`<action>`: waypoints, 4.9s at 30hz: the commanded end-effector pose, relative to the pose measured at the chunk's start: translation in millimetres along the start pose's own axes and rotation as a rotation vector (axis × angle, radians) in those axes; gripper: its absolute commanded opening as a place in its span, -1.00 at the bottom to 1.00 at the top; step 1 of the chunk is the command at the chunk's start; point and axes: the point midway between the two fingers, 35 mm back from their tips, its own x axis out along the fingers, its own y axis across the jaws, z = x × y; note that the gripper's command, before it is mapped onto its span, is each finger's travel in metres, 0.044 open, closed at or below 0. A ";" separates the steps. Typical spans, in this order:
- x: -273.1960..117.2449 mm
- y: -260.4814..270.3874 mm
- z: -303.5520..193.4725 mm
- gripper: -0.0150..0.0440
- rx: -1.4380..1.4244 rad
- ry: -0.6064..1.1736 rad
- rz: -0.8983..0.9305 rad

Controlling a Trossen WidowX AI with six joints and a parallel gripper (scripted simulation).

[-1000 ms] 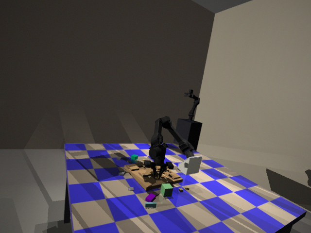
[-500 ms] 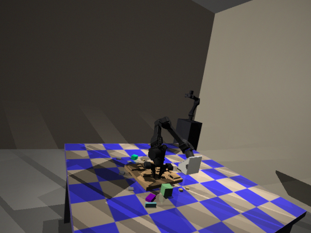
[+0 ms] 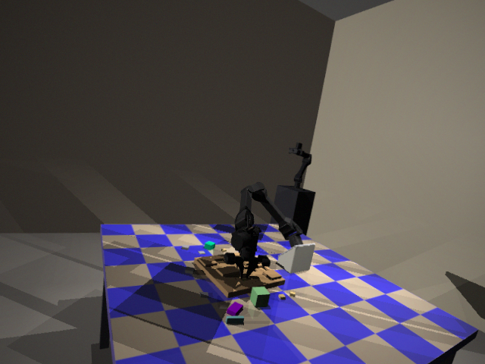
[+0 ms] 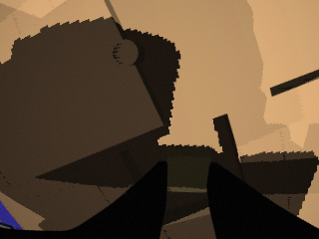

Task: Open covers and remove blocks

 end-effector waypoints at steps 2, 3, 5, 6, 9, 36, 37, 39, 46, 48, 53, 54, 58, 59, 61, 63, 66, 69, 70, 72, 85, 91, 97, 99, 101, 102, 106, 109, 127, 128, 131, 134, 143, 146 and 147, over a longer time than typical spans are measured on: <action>-2.2 0.3 -0.1 -0.22 0.000 0.000 0.000; -3.5 0.3 -0.2 -0.22 0.000 0.001 0.000; -6.0 0.3 -0.4 -0.22 0.000 0.001 0.000; -7.3 0.4 -0.5 -0.22 -0.001 0.001 0.000; -11.1 0.4 -0.8 -0.22 -0.001 0.001 0.000; -45.9 -0.8 -1.2 -0.22 -0.007 -0.001 0.000; -46.5 -0.9 -1.2 -0.22 -0.007 -0.002 0.000; -47.1 -0.9 -1.2 -0.22 -0.007 -0.001 0.000; -63.0 -0.3 -2.0 -0.22 -0.008 0.000 0.000; -68.0 -0.3 -2.1 -0.22 -0.008 0.000 0.000; -80.8 -0.4 -2.1 -0.22 -0.008 0.000 -0.001; -83.4 -0.5 -2.1 -0.22 -0.008 0.000 -0.001; -93.2 -0.9 -1.7 -0.22 -0.008 0.000 -0.001; -94.5 -1.0 -1.6 -0.22 -0.008 0.000 -0.001; -94.9 -1.0 -1.6 -0.22 -0.008 0.000 -0.001; -95.0 0.2 0.8 -0.22 -0.008 0.001 -0.002; -95.6 5.4 11.1 -0.22 -0.009 0.007 -0.005; -96.1 10.5 22.1 -0.22 -0.010 0.012 -0.008; -96.2 12.1 25.9 -0.22 -0.010 0.014 -0.009; -96.4 15.2 33.4 -0.22 -0.011 0.017 -0.011; -96.9 30.6 83.7 -0.22 -0.013 0.035 -0.018; -96.6 34.9 107.5 -0.22 -0.013 0.041 -0.019; -96.2 37.3 131.3 -0.22 -0.013 0.044 -0.018; -96.1 37.7 139.2 -0.22 -0.013 0.045 -0.018; -95.9 37.9 147.2 -0.22 -0.013 0.046 -0.018; -95.8 38.0 151.2 -0.22 -0.013 0.046 -0.018; -95.5 37.5 167.3 -0.22 -0.013 0.046 -0.016; -95.3 36.7 179.2 -0.22 -0.013 0.046 -0.015; -94.7 22.2 248.2 -0.22 -0.011 0.032 -0.007; -94.7 20.9 251.8 -0.22 -0.011 0.030 -0.007; -94.8 16.9 262.5 -0.22 -0.011 0.026 -0.005; -95.0 12.5 273.0 -0.22 -0.011 0.021 -0.004; -96.2 -3.0 303.0 -0.22 -0.011 0.002 0.000; -96.7 -8.8 312.4 -0.22 -0.011 -0.005 0.001; -96.9 -10.8 315.4 -0.22 -0.011 -0.008 0.001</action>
